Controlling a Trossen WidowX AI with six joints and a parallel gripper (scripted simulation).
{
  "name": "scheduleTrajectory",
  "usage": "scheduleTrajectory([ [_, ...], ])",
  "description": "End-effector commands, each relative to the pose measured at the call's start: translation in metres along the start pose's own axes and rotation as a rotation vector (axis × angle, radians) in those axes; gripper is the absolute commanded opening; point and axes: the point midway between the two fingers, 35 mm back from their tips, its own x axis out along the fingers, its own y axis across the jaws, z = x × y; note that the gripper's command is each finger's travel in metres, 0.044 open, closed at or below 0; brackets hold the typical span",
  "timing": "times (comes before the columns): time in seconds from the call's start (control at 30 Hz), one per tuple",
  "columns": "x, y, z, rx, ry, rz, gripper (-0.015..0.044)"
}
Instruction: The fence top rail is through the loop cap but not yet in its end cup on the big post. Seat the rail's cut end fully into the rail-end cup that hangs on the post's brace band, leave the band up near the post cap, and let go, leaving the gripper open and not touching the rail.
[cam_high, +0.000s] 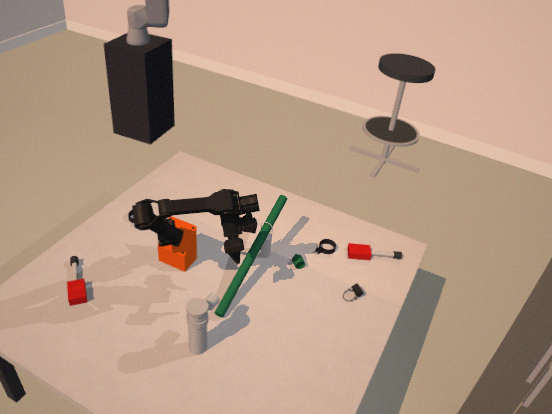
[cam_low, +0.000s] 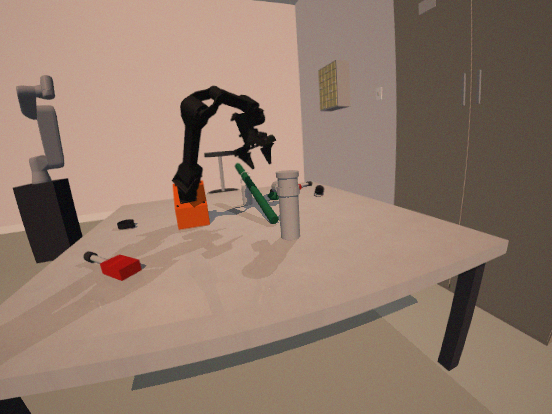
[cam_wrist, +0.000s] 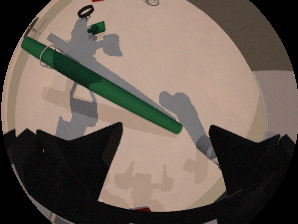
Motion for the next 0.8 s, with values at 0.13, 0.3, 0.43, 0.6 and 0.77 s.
scheduleTrajectory([
  [0.13,0.054,0.008,0.0,-0.893,0.086,0.264,0.044],
  [0.3,0.062,0.01,-0.001,-1.016,0.078,0.31,0.044],
  [0.43,0.062,0.01,-0.001,-1.016,0.078,0.31,0.044],
  [0.6,0.062,0.01,-0.001,-1.016,0.078,0.31,0.044],
  [0.77,0.082,0.014,-0.005,-1.015,0.078,0.309,0.044],
])
